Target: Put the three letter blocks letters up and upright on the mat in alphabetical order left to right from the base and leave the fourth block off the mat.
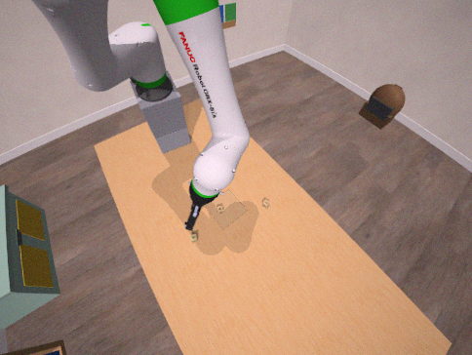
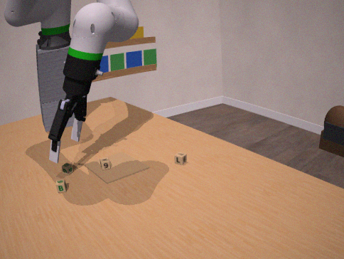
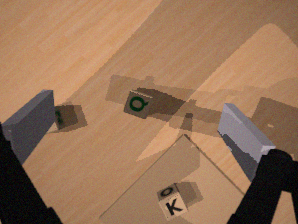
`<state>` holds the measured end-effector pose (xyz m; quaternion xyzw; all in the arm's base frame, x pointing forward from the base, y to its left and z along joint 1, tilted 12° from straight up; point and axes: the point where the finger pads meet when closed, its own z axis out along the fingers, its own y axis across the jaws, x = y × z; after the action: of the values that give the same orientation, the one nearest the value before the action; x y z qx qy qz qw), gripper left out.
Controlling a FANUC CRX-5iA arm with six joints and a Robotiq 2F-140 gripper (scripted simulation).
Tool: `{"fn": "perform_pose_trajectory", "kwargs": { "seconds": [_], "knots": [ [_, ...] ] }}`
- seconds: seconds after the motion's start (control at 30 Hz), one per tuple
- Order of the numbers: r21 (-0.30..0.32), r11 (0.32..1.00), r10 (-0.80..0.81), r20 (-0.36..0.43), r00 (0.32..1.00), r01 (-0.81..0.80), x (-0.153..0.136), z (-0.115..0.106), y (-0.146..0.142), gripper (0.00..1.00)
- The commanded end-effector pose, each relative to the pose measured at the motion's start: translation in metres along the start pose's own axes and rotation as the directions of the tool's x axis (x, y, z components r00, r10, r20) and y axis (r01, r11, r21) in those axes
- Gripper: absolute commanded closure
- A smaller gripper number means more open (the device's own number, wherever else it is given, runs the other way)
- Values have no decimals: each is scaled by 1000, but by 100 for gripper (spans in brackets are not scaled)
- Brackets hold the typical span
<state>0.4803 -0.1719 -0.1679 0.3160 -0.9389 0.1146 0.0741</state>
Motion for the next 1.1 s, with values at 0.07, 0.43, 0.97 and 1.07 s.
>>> {"fn": "perform_pose_trajectory", "kwargs": {
  "seconds": [0.07,0.43,0.97,1.07],
  "knots": [
    [0,1000,0,0,1000,0,0,0,0,0],
    [1,1000,-3,0,1000,3,0,-1,0,0],
    [14,973,-232,2,973,232,-14,-44,-16,0],
    [18,941,-337,4,941,337,-19,-66,-22,0]
  ]
}}
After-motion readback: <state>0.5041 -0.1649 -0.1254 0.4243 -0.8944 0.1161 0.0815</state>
